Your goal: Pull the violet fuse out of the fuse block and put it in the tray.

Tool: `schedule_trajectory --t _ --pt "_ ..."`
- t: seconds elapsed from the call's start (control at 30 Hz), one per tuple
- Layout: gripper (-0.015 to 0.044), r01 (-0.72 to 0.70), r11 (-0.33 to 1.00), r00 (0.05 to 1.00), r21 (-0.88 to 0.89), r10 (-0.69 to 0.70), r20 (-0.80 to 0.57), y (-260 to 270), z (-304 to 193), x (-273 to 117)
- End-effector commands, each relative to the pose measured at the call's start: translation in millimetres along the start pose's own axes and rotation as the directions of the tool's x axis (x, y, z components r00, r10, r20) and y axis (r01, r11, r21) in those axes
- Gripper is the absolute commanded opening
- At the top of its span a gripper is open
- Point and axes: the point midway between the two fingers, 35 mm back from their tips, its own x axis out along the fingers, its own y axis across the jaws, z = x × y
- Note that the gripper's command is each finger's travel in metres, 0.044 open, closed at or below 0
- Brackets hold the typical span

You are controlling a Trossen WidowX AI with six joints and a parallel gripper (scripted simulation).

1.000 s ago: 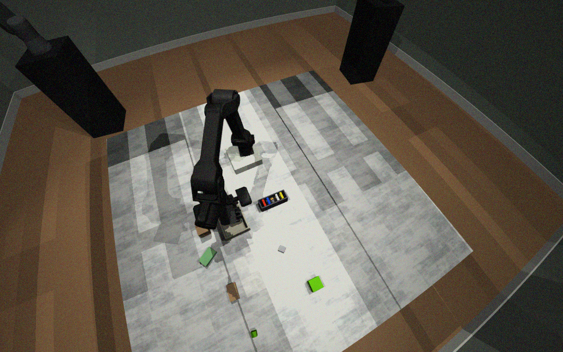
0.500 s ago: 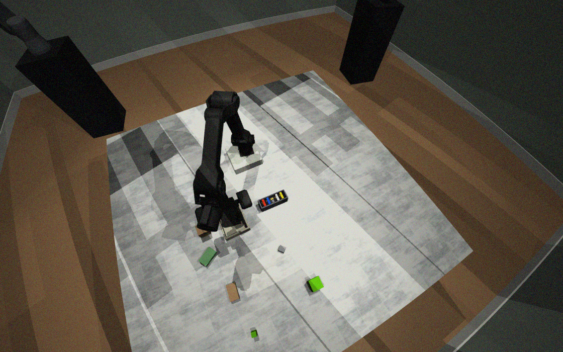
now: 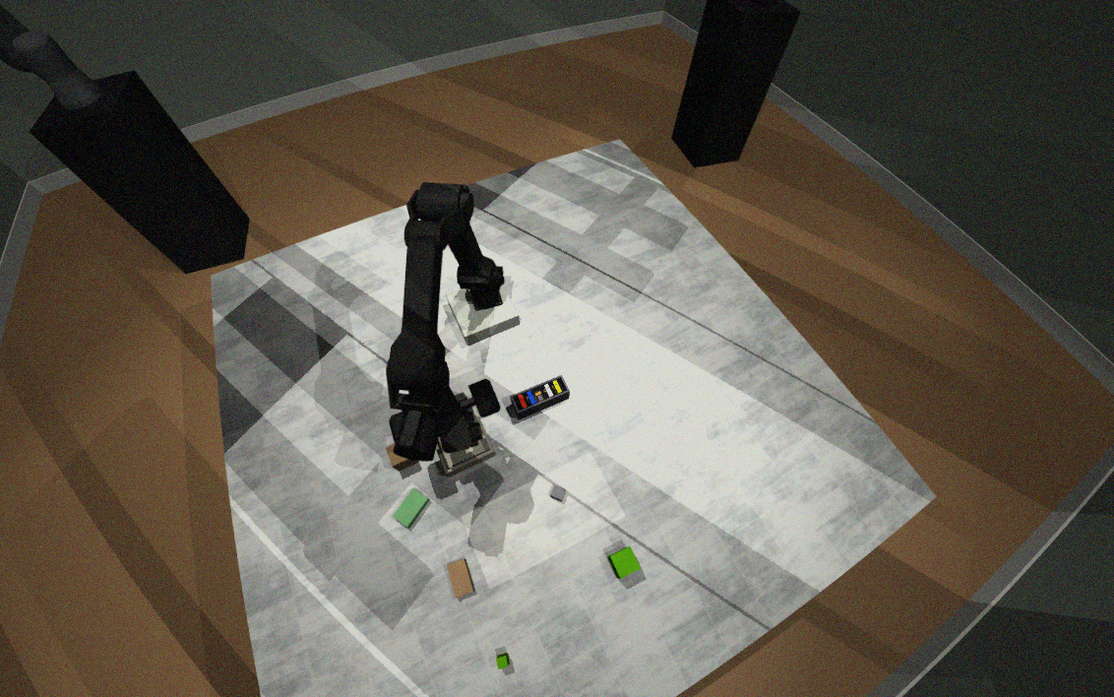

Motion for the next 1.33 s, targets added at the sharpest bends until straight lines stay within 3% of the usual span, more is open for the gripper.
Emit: schedule_trajectory --t 0.0,0.23,0.37,1.3 --pt "0.0157 0.001 1.000 1.000 0.000 -0.001 0.001 0 0 -1" --pt "0.0330 0.001 1.000 1.000 0.000 -0.001 0.001 0 0 -4" --pt "0.0330 0.001 1.000 1.000 -0.004 -0.001 -0.002 0 0 -37" --pt "0.0330 0.000 1.000 1.000 0.000 0.000 -0.001 0 0 -36"
